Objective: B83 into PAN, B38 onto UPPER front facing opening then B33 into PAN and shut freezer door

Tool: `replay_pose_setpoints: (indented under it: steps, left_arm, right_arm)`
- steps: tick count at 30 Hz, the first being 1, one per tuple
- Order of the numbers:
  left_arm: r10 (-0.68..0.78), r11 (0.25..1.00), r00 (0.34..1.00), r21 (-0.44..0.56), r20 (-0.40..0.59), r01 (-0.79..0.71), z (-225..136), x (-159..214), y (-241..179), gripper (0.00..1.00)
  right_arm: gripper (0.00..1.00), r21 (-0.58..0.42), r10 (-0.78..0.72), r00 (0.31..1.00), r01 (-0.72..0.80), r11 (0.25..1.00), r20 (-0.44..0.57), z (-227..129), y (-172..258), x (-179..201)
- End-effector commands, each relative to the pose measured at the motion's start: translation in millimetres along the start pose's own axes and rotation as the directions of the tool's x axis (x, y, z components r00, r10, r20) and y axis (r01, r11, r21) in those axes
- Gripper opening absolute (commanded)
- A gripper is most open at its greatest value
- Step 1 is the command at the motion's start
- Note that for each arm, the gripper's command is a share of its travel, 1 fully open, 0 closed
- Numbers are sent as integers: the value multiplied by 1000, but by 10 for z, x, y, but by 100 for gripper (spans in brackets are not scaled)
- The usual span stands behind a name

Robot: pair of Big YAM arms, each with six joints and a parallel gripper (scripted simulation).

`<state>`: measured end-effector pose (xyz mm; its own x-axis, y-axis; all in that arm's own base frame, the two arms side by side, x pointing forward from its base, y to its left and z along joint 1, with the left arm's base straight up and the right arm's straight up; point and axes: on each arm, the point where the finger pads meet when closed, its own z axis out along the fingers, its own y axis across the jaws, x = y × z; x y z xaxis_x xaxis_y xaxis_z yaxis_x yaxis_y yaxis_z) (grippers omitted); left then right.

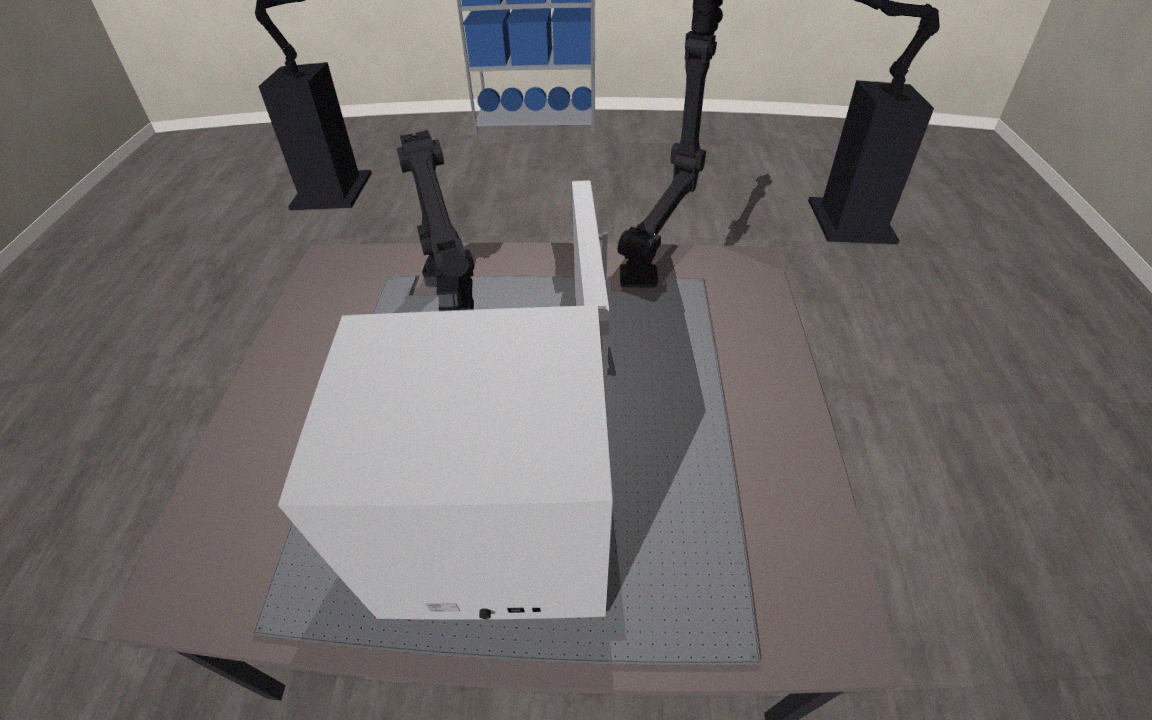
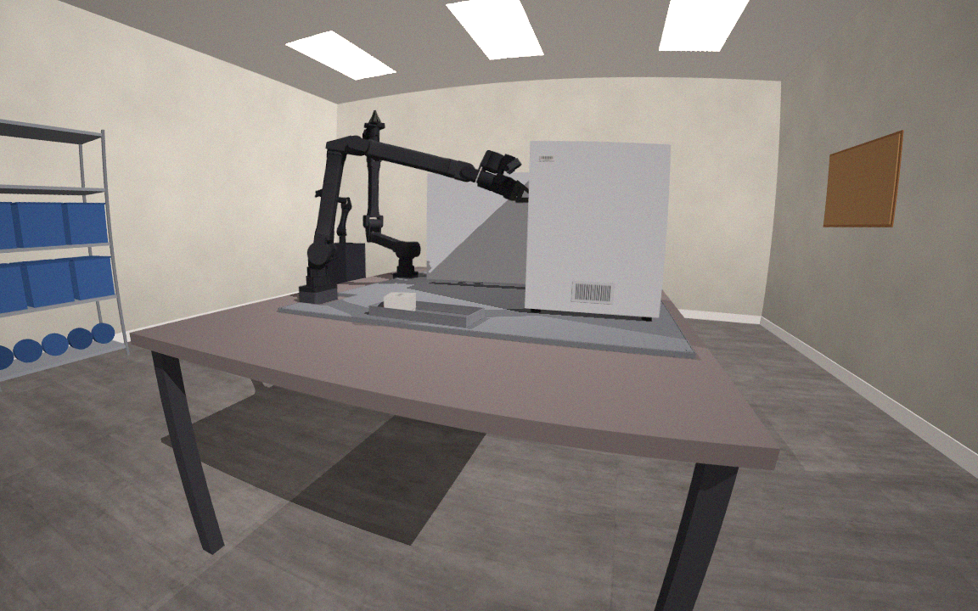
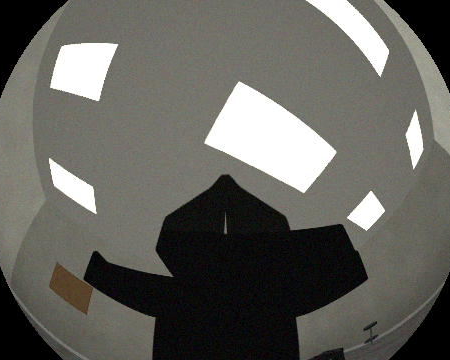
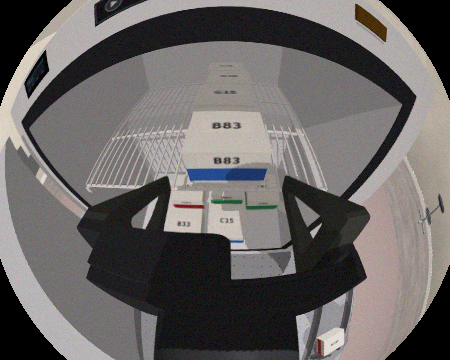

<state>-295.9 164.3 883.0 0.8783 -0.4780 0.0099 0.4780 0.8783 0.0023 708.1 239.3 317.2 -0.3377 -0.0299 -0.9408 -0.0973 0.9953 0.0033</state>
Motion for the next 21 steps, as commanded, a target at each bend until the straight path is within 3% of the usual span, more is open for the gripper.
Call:
replay_pose_setpoints:
  steps: [1, 21]
  left_arm:
    - [-13, 1000, 999, -2, -37, 12, 7, 135, 7, 0]
    - [-13, 1000, 999, -2, -37, 12, 7, 135, 7, 0]
  right_arm:
    - [100, 5, 3, 999, -3, 1000, 37, 97, -54, -311]
    - [100, 5, 3, 999, -3, 1000, 37, 201, -58, -357]
